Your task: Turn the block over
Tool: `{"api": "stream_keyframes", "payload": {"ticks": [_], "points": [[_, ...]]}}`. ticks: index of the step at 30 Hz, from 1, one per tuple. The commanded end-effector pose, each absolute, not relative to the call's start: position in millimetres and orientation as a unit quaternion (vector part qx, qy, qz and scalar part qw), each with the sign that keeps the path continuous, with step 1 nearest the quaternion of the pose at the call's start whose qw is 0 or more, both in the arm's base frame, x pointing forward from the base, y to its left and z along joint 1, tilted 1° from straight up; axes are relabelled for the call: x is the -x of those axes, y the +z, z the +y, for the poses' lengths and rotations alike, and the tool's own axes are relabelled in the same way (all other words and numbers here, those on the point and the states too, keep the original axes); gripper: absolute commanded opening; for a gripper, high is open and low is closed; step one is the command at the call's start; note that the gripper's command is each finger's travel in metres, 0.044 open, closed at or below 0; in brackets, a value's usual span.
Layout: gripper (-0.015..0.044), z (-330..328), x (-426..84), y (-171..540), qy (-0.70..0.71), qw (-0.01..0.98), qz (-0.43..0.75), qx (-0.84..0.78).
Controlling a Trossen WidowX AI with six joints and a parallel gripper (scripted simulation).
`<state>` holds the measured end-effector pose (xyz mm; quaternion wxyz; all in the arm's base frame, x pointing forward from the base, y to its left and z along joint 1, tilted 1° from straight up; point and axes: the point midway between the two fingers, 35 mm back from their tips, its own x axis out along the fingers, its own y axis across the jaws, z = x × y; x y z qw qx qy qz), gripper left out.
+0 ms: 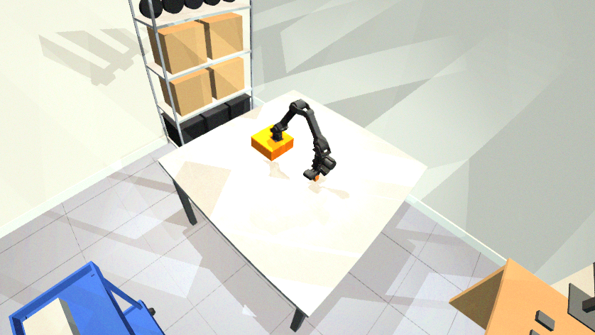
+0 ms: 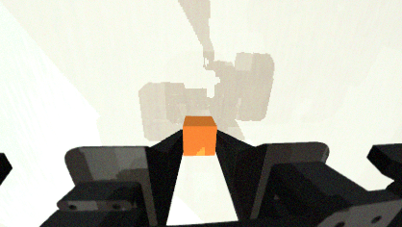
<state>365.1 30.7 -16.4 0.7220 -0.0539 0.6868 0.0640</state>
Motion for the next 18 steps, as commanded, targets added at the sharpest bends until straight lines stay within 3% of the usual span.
{"api": "stream_keyframes", "payload": {"ticks": [1, 12, 18], "points": [[0.0092, 30.3, -365.1, -17.1, 0.062, 0.722, 0.687, 0.053], [0.0000, 30.3, -365.1, -15.9, 0.062, 0.722, 0.687, 0.053], [0.0000, 29.8, -363.8, 13.0, 0.062, 0.722, 0.687, 0.054]]}}
